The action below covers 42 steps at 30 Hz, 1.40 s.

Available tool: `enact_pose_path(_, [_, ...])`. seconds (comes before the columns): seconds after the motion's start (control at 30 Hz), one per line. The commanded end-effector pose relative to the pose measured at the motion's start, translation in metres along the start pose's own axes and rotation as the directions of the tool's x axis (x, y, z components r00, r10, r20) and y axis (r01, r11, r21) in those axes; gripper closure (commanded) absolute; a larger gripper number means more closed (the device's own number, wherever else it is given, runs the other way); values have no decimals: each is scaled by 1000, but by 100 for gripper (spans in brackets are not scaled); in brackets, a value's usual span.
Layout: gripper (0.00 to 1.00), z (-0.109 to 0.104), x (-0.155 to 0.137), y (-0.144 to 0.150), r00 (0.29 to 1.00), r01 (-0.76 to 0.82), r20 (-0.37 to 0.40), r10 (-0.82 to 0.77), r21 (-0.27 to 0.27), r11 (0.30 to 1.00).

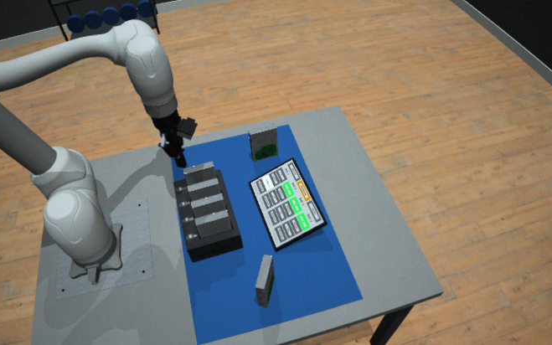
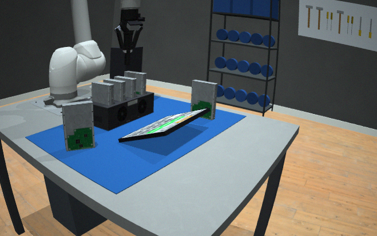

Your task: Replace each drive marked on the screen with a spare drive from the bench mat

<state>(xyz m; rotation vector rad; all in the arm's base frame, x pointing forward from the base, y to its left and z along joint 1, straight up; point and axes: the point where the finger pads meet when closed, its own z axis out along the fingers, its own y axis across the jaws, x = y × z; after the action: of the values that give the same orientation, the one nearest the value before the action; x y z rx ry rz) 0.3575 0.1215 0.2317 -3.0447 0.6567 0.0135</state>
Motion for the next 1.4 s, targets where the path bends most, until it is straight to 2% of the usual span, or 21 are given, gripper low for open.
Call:
enact_pose_path(0.0, [90, 0, 11, -7, 986, -165, -12, 165, -13, 986])
enact_pose_path(0.03, [90, 0, 16, -9, 946, -325, -14, 325, -10, 946])
enact_pose_path(0.2, [90, 1, 35, -19, 834, -552, -8, 552, 1, 834])
enact_pose_path(0.43, [90, 1, 42, -23, 563, -826, -16, 826, 2, 563])
enact_pose_path(0.47, [11, 1, 42, -23, 518, -855, -22, 855, 1, 518])
enact_pose_path(0.5, [11, 1, 42, -23, 486, -874, -28, 873, 0, 486])
enact_pose_path(1.37, [11, 1, 42, -23, 486, -874, -28, 873, 0, 486])
